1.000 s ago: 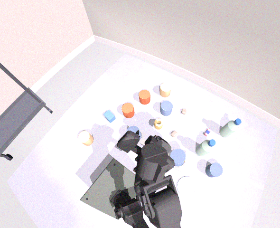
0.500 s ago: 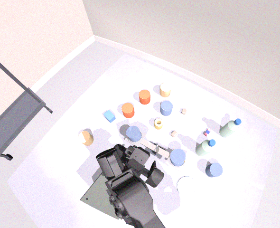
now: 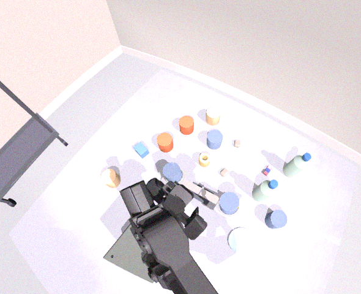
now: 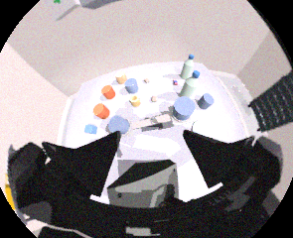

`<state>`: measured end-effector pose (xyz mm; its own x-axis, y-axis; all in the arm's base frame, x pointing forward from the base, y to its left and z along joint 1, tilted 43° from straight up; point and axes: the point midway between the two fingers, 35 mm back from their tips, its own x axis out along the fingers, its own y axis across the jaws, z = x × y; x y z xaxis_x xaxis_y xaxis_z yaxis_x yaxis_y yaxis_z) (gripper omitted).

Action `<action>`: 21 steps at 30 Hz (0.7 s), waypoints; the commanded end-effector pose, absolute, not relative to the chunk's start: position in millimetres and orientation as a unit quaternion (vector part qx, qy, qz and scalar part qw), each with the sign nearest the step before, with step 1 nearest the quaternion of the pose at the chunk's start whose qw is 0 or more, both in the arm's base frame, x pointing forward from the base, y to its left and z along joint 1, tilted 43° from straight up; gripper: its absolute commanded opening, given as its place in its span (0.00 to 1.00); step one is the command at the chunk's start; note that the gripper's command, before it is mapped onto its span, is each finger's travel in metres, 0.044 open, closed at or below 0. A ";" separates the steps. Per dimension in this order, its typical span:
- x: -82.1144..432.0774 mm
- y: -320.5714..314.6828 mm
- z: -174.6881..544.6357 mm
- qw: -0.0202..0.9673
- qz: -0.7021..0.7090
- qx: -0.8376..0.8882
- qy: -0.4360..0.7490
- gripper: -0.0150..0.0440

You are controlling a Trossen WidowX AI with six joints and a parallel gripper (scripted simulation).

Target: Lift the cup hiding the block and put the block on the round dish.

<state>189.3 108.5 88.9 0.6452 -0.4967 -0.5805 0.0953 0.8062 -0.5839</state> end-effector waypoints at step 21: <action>243.1 138.9 29.2 0.822 -0.401 0.029 0.403 1.00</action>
